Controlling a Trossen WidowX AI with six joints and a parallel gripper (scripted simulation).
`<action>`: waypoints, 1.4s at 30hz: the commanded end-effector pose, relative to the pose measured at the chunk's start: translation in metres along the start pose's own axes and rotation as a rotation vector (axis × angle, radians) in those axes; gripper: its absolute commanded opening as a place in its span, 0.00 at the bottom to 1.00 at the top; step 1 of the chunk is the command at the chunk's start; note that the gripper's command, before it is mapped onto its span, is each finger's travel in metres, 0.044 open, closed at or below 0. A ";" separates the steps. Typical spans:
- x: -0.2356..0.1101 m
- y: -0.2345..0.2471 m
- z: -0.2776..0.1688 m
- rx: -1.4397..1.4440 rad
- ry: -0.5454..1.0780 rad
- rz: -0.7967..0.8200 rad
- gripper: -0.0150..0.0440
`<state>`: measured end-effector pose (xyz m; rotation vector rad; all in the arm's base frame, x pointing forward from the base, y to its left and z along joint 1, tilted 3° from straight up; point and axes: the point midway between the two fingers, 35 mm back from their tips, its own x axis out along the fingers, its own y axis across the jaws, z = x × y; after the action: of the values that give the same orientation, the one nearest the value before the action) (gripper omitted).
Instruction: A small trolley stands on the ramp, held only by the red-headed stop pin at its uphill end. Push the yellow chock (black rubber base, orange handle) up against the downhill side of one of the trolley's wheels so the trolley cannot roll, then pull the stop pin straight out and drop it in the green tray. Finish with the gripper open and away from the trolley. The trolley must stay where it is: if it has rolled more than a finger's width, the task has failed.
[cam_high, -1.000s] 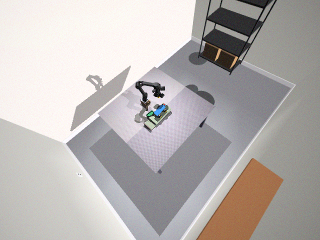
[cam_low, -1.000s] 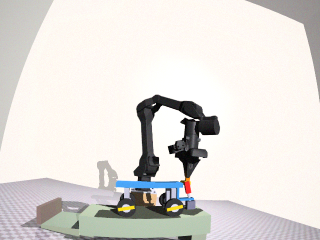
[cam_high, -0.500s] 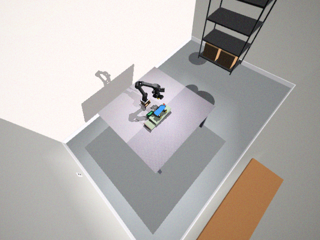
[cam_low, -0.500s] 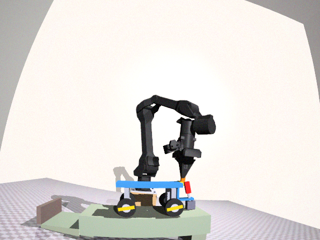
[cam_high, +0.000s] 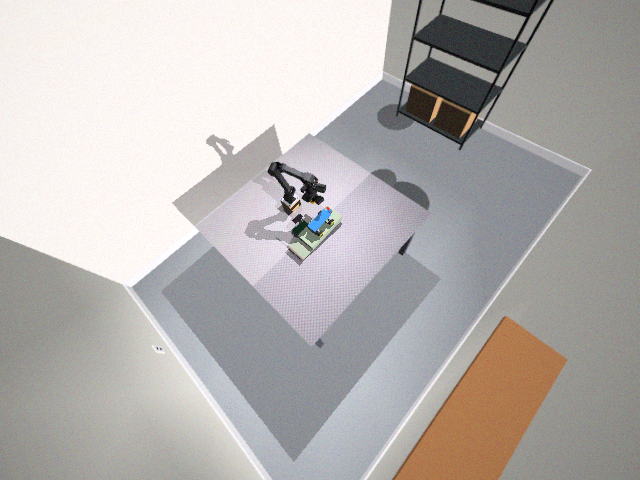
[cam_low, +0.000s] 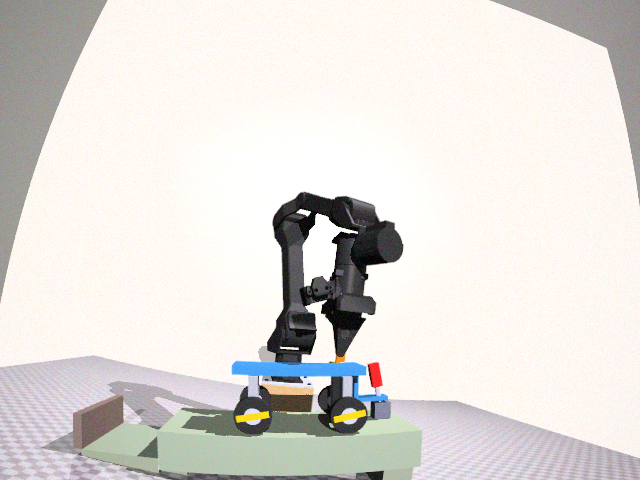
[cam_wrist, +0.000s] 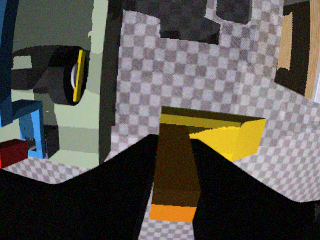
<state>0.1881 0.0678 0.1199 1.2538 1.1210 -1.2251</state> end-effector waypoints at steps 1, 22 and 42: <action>0.001 0.002 0.012 -0.004 0.002 0.005 0.25; 0.005 0.018 0.076 -0.004 -0.005 0.007 0.25; 0.007 0.031 0.141 -0.005 -0.011 0.008 0.25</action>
<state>0.2086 -0.0656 0.1196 1.2461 1.1005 -1.2251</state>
